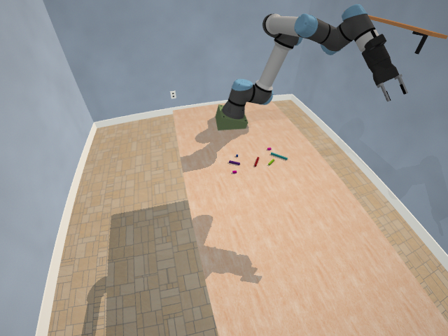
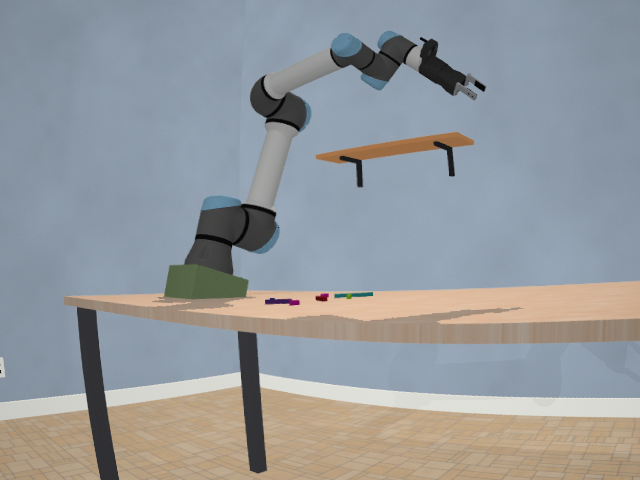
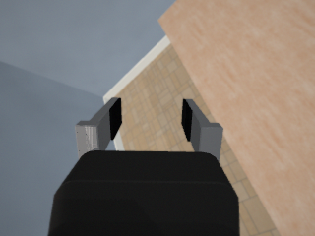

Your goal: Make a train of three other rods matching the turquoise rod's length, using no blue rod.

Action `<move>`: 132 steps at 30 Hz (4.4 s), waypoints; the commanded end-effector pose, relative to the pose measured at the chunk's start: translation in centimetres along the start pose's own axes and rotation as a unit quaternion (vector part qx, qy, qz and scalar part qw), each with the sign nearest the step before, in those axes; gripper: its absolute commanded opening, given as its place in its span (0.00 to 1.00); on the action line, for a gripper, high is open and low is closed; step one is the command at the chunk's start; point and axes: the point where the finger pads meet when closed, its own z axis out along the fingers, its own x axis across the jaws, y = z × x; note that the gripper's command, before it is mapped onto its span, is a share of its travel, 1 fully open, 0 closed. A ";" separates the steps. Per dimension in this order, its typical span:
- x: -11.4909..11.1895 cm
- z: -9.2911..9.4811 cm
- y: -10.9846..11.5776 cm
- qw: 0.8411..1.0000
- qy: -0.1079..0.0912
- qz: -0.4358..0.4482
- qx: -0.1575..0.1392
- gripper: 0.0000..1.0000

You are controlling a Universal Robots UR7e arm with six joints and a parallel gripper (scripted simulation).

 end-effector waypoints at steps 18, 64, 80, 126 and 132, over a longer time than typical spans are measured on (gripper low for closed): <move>23.7 2.9 -5.9 0.963 0.148 0.223 0.031 1.00; 68.7 -7.3 8.5 0.620 0.396 0.669 0.105 1.00; 70.0 -7.9 9.9 0.597 0.404 0.684 0.106 1.00; 70.0 -7.9 9.9 0.597 0.404 0.684 0.106 1.00; 70.0 -7.9 9.9 0.597 0.404 0.684 0.106 1.00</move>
